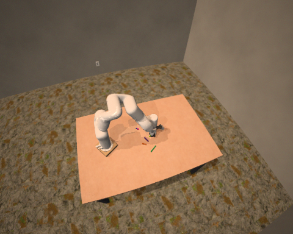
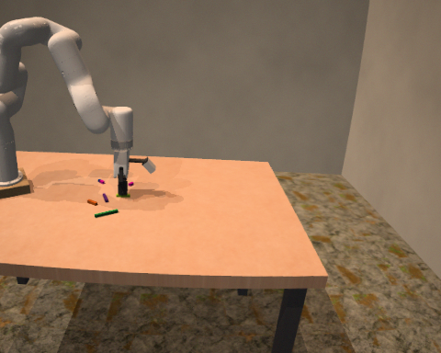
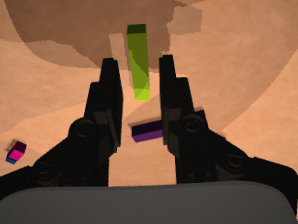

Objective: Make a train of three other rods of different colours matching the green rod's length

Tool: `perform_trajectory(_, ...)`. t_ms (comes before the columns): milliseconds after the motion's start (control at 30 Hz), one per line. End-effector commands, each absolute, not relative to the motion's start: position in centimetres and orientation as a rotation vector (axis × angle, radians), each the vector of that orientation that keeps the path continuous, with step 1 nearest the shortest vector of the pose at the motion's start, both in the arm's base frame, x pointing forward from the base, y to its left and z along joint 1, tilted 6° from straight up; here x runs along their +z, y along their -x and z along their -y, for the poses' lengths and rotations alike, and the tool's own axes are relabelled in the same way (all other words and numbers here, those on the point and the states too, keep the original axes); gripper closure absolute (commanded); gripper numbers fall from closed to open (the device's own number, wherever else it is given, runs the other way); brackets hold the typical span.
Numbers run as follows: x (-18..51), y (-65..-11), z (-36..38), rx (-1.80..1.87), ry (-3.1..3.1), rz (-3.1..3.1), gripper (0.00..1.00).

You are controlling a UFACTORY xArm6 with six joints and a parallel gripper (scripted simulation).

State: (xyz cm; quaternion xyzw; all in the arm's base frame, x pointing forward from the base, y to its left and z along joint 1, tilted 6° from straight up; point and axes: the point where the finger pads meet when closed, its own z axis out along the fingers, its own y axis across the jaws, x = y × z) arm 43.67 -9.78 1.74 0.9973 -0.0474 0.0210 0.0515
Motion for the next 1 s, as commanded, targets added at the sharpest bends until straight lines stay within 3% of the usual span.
perform_trajectory(0,1.9,-43.8,9.8,0.070,-3.034,0.144,0.76)
perform_trajectory(967,0.5,-43.9,9.9,0.070,-3.034,0.144,0.76)
